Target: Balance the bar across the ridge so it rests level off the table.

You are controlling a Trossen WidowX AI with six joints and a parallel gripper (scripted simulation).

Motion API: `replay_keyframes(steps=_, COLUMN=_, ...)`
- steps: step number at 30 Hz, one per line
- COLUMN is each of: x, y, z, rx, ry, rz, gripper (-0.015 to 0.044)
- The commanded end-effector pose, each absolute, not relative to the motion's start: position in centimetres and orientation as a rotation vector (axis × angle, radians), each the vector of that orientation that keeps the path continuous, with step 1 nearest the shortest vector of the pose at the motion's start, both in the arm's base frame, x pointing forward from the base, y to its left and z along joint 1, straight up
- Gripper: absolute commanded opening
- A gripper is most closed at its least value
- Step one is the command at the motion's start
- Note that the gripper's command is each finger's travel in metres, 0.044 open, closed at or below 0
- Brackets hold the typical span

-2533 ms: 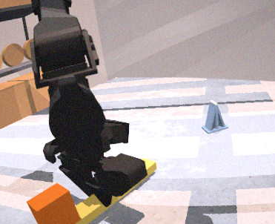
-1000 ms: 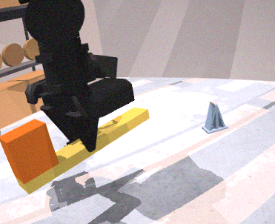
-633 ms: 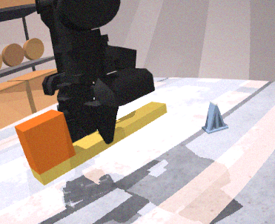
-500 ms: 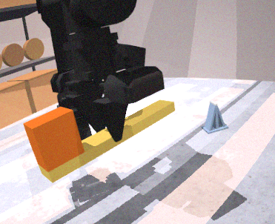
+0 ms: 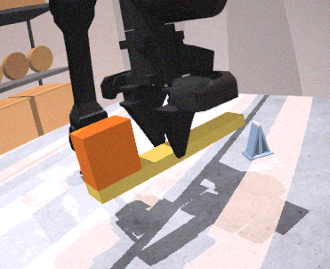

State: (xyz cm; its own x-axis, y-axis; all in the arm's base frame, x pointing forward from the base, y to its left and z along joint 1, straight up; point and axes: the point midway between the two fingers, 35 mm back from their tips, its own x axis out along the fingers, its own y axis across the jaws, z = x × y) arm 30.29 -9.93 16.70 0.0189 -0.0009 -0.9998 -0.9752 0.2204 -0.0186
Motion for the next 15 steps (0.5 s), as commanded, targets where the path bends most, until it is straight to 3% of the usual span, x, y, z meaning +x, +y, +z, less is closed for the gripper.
replay_keyframes(steps=1, x=31.3, y=-8.5, z=17.0, rx=-1.037, ry=1.302, rz=1.003, gripper=0.0000)
replay_keyframes(steps=15, x=33.1, y=-4.0, z=17.1, rx=-0.973, ry=1.329, rz=0.944, gripper=0.0000)
